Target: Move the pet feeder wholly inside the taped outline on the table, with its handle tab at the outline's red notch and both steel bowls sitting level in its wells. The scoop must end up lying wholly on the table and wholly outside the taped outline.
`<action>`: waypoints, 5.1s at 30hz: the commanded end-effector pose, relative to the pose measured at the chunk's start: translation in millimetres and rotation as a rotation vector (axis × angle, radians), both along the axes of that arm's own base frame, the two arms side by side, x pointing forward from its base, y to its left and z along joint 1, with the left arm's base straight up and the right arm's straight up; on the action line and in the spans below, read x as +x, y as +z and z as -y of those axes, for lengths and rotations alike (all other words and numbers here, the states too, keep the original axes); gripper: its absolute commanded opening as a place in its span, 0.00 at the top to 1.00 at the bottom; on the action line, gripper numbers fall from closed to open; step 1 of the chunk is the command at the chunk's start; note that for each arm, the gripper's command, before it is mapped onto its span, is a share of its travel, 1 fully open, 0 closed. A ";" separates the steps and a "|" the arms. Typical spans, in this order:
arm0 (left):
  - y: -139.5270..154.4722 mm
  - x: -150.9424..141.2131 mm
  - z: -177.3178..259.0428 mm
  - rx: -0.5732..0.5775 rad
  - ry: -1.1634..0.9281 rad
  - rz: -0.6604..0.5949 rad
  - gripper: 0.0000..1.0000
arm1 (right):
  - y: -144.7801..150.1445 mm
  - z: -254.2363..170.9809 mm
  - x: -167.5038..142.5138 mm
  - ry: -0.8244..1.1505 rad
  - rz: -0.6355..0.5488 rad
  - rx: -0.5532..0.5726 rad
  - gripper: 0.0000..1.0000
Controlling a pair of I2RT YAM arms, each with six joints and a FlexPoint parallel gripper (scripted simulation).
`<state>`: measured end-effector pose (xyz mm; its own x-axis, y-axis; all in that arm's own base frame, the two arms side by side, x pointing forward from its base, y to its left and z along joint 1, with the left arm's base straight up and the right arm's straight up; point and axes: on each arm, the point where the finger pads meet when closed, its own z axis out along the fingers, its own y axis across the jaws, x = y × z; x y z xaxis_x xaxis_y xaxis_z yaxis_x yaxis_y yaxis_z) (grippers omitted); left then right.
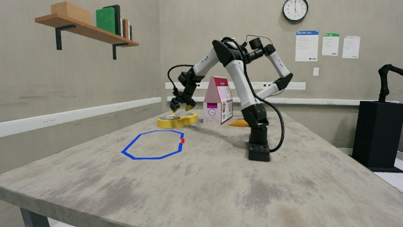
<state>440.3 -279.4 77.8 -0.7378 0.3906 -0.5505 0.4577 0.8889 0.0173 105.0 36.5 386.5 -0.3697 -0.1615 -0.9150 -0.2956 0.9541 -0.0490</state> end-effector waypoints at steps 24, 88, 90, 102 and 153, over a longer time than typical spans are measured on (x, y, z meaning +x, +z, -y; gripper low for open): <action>56.2 -33.7 75.1 0.033 0.035 -0.114 0.00 | -1.0 -16.6 -41.2 0.077 -0.013 0.048 0.00; 56.5 -33.7 75.3 0.032 0.033 -0.114 0.00 | -1.1 -16.3 -41.0 0.076 -0.013 0.048 0.00; 56.5 -33.7 75.3 0.032 0.033 -0.114 0.00 | -1.1 -16.3 -41.0 0.076 -0.013 0.048 0.00; 56.5 -33.7 75.3 0.032 0.033 -0.114 0.00 | -1.1 -16.3 -41.0 0.076 -0.013 0.048 0.00; -24.9 -30.5 74.2 0.627 -1.202 -0.064 0.62 | -1.1 -16.3 -41.0 0.076 -0.013 0.048 0.00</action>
